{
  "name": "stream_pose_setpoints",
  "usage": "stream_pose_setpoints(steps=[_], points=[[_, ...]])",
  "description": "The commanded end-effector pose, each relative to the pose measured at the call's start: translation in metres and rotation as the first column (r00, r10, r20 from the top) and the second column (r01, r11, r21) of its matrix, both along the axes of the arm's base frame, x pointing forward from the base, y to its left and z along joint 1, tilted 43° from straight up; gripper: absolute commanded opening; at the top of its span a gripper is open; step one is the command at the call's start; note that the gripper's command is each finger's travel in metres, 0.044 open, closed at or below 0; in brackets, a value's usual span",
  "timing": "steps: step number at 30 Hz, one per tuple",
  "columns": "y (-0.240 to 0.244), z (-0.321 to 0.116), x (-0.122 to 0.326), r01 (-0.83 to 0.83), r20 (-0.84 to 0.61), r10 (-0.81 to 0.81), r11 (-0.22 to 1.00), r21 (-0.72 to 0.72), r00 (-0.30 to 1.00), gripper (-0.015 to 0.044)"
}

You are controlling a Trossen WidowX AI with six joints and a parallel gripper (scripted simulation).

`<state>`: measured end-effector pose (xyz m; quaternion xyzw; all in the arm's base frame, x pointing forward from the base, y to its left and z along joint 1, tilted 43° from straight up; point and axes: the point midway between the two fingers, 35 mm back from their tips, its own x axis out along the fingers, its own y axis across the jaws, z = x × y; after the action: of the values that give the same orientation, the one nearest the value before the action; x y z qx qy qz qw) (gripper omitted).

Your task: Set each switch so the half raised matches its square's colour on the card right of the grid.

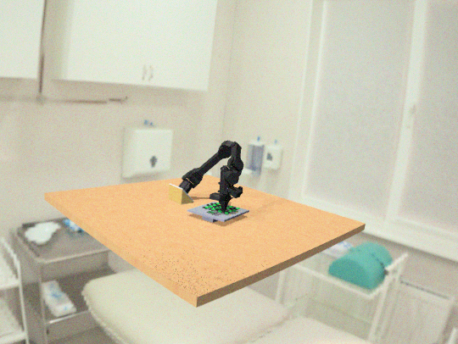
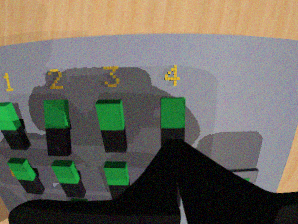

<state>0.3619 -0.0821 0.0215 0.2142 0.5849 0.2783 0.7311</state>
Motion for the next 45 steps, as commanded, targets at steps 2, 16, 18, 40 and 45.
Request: stream_pose_setpoints(steps=[2,16,18,40,45], points=[[0.001,0.0,0.001,0.004,0.003,-0.004,1.0,0.005,1.0,0.0],[0.0,0.0,0.001,-0.001,0.001,0.001,1.0,0.0,1.0,0.0],[-0.012,0.012,0.0,-0.004,-0.005,0.004,1.0,-0.002,1.0,0.0],[0.008,0.038,-0.028,-0.03,-0.039,0.03,1.0,-0.002,0.999,0.0],[0.014,0.032,-0.026,-0.03,-0.039,0.03,1.0,-0.001,0.999,0.0]])
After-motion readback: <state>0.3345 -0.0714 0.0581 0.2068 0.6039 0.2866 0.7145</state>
